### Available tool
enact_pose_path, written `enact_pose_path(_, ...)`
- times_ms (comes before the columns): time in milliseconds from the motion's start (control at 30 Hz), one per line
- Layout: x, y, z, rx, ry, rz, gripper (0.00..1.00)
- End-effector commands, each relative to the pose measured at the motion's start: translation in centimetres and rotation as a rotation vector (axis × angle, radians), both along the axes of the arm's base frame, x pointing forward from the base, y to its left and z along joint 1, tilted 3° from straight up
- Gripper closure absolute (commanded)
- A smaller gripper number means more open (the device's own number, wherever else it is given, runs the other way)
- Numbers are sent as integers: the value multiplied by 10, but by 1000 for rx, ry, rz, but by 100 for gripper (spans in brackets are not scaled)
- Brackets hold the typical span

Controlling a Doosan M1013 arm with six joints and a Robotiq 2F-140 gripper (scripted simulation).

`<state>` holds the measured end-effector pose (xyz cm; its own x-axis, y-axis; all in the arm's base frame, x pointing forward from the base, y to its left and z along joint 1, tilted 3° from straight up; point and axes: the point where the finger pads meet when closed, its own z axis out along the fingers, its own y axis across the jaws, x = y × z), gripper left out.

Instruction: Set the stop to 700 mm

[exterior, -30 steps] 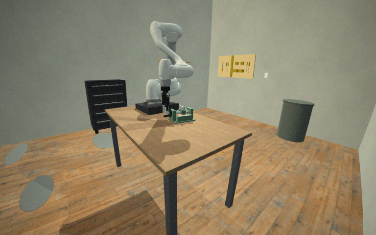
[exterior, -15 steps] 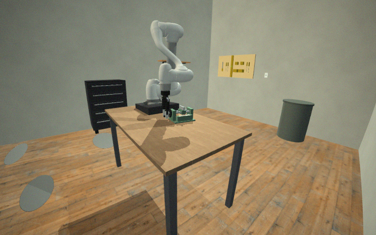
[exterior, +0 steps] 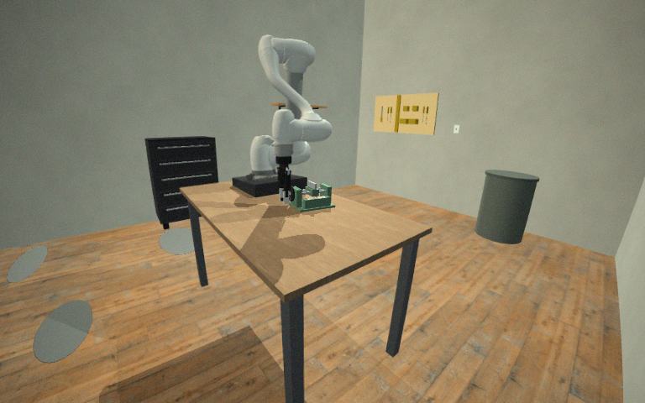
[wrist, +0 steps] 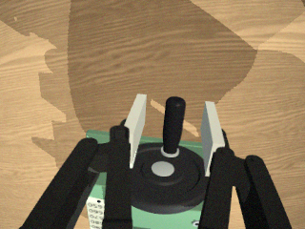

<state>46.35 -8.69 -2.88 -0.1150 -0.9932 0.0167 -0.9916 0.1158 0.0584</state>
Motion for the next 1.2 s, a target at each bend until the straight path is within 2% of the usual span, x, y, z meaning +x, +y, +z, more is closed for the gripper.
enact_pose_path(0, 0, 0, 0, 0, 0, 0, 67)
enact_pose_path(33, 0, 0, 0, 0, 0, 0, 96)
enact_pose_path(1167, 0, 0, 0, 0, 0, 0, 96)
